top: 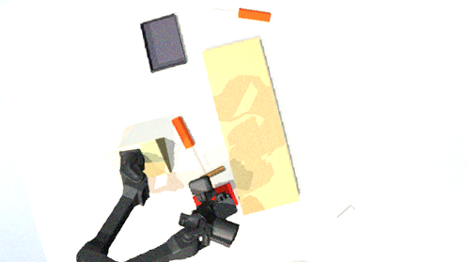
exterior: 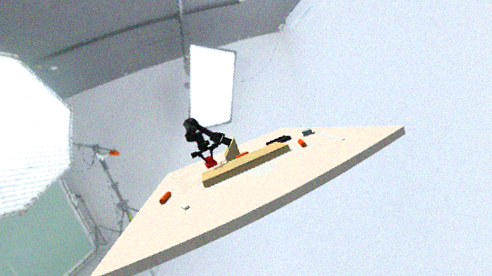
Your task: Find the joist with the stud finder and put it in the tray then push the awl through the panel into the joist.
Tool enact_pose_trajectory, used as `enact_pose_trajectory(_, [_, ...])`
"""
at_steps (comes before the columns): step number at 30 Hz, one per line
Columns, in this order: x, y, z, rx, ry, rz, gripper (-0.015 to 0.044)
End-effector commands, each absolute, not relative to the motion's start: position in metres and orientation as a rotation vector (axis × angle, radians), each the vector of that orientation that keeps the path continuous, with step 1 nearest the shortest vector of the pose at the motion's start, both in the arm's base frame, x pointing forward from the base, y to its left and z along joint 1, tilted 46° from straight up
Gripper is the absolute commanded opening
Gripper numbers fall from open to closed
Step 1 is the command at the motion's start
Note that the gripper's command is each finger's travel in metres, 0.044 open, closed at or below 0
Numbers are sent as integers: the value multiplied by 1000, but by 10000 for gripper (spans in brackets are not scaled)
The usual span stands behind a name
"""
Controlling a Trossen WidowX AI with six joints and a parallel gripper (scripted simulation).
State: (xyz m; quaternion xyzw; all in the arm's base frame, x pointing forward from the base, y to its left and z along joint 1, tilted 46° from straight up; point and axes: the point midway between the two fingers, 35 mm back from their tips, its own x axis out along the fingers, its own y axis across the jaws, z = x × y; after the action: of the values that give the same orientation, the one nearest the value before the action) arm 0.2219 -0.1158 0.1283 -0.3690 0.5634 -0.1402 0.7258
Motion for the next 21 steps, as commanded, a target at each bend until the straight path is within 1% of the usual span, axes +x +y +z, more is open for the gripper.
enact_pose_trajectory(1, [220, -105, 143, -811, 1227, -320, 0])
enact_pose_trajectory(13, [212, -82, 170, -825, 1218, -328, 0])
enact_pose_trajectory(21, [236, -79, 179, -812, 1211, -342, 0])
